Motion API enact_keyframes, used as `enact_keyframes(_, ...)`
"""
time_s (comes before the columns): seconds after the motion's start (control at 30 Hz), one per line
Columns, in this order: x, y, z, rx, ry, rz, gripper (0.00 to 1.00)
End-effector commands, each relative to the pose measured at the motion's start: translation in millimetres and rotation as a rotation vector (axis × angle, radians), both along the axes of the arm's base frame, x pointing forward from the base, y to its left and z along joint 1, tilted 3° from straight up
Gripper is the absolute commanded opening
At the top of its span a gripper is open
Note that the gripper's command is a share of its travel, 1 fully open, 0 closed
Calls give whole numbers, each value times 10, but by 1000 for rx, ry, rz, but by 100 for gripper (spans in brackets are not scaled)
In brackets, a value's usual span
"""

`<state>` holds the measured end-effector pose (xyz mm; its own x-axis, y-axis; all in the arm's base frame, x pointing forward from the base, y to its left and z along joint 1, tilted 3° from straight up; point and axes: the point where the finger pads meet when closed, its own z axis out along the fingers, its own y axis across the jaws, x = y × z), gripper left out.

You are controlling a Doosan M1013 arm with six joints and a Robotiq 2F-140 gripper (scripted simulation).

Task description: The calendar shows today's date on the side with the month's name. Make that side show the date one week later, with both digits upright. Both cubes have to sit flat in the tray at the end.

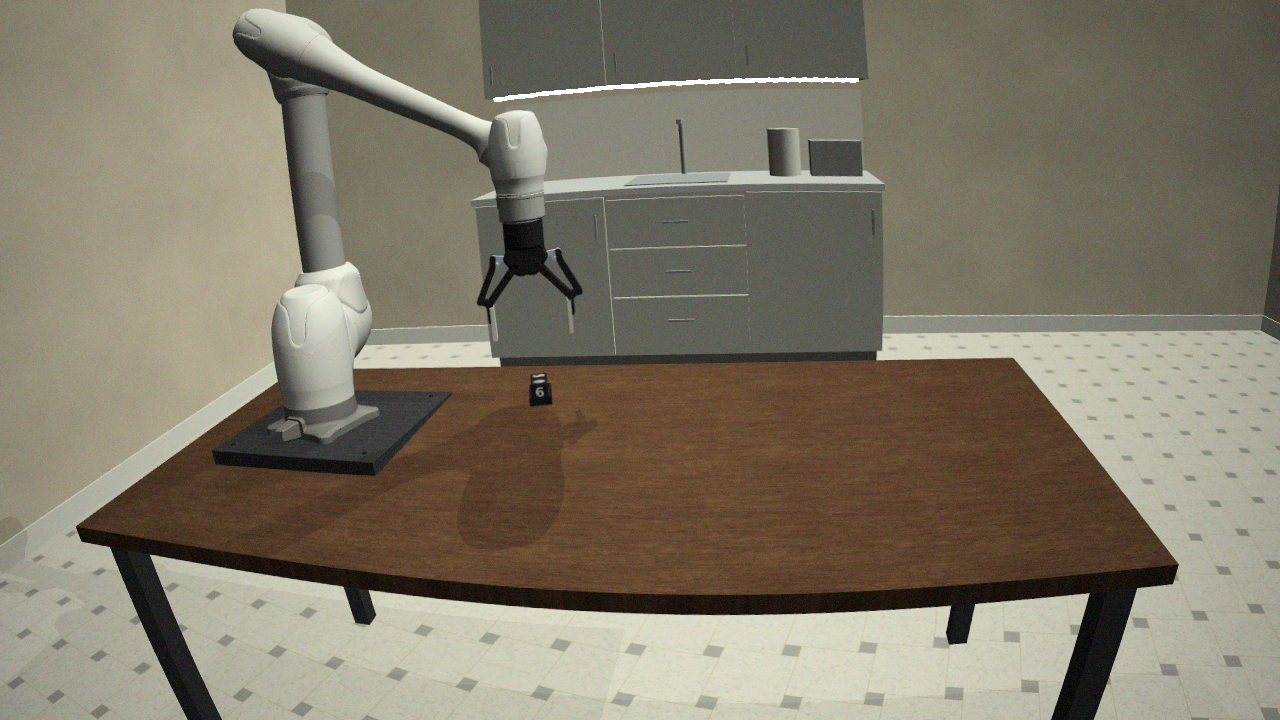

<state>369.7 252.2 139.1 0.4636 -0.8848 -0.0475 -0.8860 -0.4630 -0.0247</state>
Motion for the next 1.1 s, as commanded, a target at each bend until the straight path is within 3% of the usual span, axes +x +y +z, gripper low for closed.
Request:
enact_keyframes(0.0, 0, -2, 42, 0, 0, 0, 100)
enact_keyframes(0.6, 0, -27, 510, 0, 0, 0, 100)
enact_keyframes(1.07, 0, -29, 544, 0, 0, 0, 100)
